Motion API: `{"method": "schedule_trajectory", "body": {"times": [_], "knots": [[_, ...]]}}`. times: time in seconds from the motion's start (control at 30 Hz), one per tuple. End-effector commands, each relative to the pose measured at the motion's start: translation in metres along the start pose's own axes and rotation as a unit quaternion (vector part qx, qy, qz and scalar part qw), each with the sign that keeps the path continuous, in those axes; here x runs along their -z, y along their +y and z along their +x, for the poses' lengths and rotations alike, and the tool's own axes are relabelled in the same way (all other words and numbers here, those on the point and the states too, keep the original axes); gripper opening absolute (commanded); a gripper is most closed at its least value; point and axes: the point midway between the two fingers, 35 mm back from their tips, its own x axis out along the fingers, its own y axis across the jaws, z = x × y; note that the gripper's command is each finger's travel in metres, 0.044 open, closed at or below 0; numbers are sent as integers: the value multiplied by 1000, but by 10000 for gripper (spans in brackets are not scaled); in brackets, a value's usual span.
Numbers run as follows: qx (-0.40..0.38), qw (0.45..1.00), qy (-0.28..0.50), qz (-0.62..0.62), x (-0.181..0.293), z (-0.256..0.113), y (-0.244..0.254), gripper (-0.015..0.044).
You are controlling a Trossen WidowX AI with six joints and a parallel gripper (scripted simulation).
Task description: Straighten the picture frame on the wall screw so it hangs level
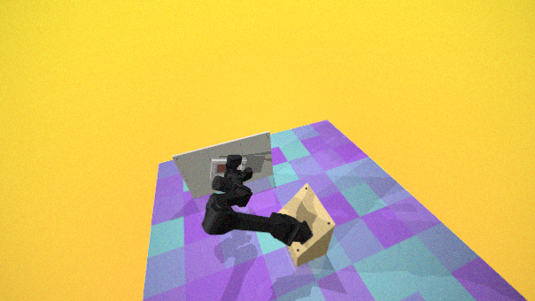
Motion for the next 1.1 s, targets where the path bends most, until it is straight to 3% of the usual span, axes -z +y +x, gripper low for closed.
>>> {"method": "schedule_trajectory", "body": {"times": [0.0,1.07], "knots": [[0,1000,0,-12,0,0,0,0],[1,995,-1,-96,1,0,0,0]]}}
